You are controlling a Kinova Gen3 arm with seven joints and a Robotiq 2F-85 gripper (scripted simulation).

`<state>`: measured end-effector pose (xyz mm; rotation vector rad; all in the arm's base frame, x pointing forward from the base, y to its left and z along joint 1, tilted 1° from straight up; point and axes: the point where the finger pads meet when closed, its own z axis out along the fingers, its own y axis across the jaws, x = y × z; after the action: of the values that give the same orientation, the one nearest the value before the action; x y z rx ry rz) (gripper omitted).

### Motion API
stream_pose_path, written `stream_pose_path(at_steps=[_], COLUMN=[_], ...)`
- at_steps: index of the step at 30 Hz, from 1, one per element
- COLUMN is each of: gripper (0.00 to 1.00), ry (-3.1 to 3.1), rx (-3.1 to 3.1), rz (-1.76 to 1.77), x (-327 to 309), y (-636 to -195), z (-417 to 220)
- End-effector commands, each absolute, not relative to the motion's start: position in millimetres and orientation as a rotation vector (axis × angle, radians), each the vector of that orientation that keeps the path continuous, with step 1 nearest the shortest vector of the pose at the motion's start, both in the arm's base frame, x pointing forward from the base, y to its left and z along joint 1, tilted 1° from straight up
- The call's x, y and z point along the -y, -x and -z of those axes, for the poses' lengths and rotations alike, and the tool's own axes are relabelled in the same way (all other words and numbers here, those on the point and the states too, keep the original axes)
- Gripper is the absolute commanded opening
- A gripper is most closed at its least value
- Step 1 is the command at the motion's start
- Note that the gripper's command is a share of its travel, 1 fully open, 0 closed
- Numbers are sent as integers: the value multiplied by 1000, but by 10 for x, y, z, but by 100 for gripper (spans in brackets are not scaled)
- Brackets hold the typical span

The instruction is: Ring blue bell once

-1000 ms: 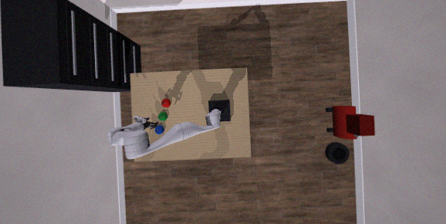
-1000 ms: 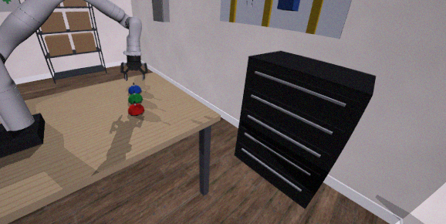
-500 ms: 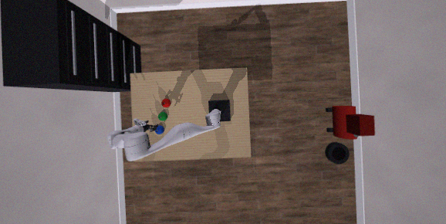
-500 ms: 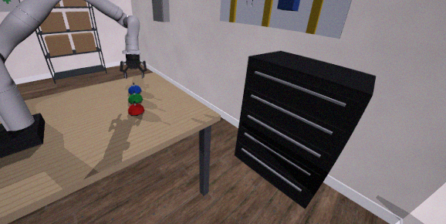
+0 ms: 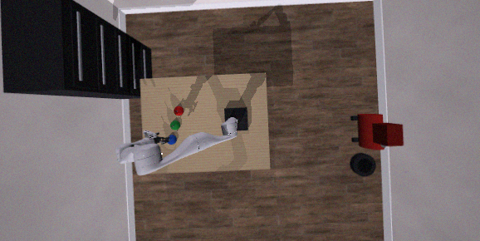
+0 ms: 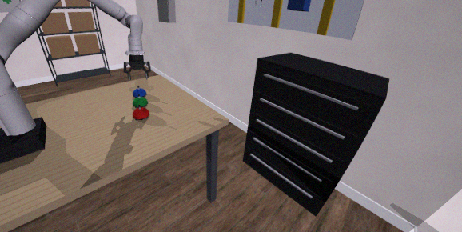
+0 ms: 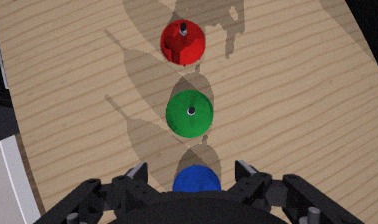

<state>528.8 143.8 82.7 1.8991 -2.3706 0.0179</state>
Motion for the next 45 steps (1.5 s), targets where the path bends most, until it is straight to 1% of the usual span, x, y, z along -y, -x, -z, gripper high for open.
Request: stream_pose_path(at_steps=[1,23,29,36,45], gripper=[100,100,100,100,100], ry=[-1911,-1967,-2020,-2043,-2053], rx=[2370,2374,2380,2383,2384], rz=[-19,-8,5,12,15], x=[-1484,-1719,-1950,-2050,-2096], y=[-5289,-5285,-5273,-5266,-5263], z=[-855,-908,-966,-994,-1007])
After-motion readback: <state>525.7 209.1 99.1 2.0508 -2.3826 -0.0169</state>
